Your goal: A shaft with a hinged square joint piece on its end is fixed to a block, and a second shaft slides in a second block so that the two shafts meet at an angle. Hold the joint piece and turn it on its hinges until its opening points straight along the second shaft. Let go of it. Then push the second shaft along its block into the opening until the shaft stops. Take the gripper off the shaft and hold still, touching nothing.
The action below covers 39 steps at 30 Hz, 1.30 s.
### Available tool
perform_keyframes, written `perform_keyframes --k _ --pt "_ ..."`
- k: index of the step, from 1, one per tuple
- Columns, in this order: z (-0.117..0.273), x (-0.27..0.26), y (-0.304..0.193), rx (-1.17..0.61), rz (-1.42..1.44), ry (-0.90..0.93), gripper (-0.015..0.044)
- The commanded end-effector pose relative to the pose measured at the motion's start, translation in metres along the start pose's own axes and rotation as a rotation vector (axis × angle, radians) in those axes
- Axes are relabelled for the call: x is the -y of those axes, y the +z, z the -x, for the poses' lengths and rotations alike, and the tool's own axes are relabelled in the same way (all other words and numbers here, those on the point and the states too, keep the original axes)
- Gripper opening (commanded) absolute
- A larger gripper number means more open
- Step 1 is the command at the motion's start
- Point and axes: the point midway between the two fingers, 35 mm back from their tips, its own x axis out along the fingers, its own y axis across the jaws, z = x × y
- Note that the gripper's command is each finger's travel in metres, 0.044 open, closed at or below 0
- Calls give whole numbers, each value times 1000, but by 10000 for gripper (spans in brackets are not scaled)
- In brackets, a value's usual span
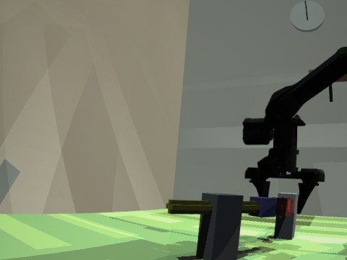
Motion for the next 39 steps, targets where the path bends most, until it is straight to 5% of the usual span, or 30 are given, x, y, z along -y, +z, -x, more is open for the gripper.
perform_keyframes --k 1,39 --pt "1 -1 1 15 5 2 440" --pt "134 -2 -3 57 -993 -105 440"
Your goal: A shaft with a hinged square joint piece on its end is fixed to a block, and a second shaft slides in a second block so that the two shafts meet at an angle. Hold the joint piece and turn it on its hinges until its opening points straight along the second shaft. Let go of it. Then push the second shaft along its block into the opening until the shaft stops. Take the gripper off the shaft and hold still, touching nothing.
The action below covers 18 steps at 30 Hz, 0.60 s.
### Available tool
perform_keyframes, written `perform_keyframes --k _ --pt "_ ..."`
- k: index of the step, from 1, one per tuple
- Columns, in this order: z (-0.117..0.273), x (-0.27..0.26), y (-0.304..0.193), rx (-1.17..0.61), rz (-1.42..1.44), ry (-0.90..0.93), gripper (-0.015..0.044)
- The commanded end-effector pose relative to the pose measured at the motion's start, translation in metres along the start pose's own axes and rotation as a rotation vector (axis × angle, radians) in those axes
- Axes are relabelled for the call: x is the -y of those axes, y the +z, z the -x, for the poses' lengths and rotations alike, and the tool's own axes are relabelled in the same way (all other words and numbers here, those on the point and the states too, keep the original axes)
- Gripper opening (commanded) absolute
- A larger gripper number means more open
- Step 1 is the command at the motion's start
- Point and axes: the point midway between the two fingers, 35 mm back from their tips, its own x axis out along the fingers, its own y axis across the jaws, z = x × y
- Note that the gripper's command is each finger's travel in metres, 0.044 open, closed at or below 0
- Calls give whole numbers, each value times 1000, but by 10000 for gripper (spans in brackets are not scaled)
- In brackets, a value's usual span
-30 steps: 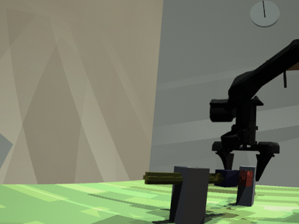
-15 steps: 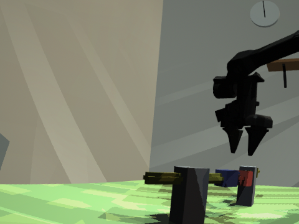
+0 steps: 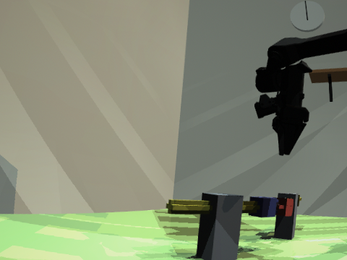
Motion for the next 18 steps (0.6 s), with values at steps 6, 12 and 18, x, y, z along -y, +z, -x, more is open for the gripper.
perform_keyframes --k 6,12,18 --pt "-9 19 -12 -40 -134 18 440" --pt "-29 46 -36 -104 -310 54 440" --pt "-31 49 -38 -111 -334 58 440"
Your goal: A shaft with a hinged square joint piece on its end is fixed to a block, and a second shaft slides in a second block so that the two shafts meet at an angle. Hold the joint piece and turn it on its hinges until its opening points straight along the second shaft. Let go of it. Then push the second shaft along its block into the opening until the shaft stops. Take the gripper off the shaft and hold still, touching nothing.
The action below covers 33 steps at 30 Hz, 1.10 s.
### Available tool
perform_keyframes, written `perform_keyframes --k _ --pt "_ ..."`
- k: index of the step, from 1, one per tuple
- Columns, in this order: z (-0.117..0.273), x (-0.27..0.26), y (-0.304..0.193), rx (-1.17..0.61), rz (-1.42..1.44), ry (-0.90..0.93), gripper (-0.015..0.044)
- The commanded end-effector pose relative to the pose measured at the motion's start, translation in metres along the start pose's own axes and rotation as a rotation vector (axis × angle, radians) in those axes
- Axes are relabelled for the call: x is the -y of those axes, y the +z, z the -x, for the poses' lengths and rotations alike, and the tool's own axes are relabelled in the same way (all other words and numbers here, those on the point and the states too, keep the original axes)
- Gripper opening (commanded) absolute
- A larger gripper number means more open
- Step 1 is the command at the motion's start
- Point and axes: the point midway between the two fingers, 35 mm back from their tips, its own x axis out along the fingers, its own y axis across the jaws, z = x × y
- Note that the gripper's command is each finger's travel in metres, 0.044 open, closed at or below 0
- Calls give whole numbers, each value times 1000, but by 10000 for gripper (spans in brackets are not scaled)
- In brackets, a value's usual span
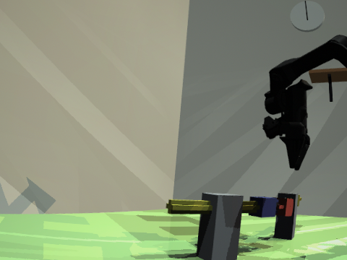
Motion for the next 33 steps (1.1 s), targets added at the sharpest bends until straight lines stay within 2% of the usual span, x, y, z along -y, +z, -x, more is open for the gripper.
perform_keyframes --k 1,33 --pt "-2 3 -2 -5 -38 0 440" --pt "-12 3 -1 -5 -956 -3 440"
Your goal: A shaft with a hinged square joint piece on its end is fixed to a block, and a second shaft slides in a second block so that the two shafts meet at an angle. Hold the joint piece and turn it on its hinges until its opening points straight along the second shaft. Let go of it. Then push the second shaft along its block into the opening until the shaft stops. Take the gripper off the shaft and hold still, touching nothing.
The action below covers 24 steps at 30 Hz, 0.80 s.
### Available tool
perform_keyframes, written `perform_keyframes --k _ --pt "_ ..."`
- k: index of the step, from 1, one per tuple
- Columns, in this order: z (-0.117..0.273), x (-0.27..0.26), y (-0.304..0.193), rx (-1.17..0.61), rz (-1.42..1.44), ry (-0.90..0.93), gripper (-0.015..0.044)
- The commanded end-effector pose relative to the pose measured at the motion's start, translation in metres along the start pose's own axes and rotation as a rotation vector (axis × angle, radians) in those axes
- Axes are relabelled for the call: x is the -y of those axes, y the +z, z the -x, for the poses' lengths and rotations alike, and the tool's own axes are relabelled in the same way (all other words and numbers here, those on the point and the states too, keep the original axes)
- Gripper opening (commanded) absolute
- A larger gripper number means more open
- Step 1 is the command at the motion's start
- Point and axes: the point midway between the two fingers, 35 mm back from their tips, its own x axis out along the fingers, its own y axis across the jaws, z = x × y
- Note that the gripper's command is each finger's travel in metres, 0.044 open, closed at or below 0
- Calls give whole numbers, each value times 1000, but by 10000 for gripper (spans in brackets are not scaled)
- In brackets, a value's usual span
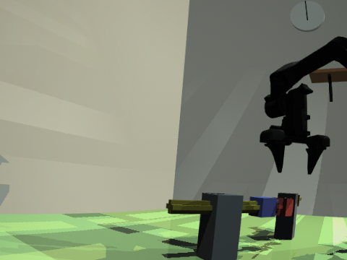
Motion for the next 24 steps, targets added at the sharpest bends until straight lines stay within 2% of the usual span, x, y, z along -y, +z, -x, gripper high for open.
perform_keyframes --k 1,24 --pt "-2 0 0 -1 -127 3 440" --pt "-9 0 -1 -3 -790 3 440"
